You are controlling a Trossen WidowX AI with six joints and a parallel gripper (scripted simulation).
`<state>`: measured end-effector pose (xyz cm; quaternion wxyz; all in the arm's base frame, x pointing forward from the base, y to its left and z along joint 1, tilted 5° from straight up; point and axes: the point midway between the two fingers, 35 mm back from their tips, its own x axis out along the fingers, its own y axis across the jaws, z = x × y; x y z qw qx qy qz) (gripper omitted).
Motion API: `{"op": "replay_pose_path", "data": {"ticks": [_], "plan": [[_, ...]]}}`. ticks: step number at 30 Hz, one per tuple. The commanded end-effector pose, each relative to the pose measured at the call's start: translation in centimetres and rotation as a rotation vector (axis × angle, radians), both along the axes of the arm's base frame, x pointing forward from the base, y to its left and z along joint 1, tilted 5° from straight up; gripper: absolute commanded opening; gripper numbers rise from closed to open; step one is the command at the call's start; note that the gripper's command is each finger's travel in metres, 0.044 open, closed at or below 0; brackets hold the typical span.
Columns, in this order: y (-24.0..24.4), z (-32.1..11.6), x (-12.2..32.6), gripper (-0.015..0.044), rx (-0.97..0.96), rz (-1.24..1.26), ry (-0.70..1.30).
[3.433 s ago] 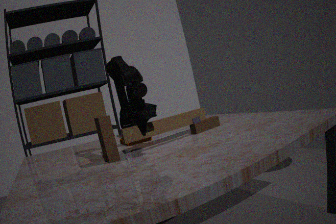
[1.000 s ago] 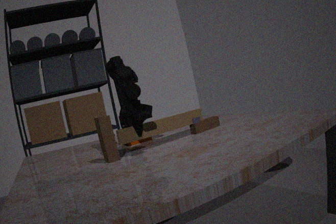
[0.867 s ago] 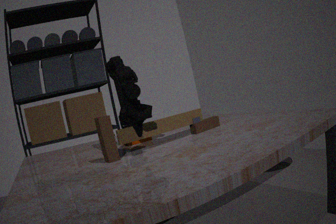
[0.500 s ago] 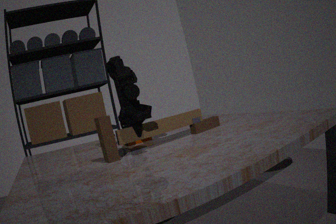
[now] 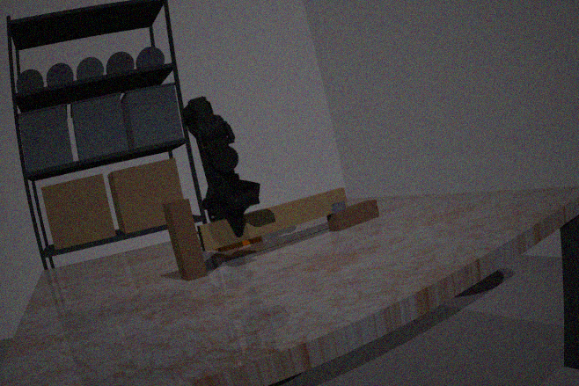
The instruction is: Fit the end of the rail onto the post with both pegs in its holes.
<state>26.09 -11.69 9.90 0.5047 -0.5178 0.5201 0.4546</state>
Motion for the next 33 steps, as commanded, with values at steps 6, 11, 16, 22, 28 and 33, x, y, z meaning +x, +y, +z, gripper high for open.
{"op": "replay_pose_path", "data": {"ticks": [6,11,16,22,28,33], "plan": [[-0.54,0.47,0.22,0.0,-0.01,-0.001,-0.012],[-0.68,0.53,0.2,0.0,-0.01,-0.001,-0.012],[-0.83,0.55,0.17,0.0,-0.01,-0.001,-0.012],[-1.02,0.52,0.15,0.0,-0.011,-0.001,-0.012],[-1.19,0.45,0.13,0.0,-0.011,-0.001,-0.011],[-1.24,0.38,0.12,0.0,-0.011,-0.001,-0.011]]}}
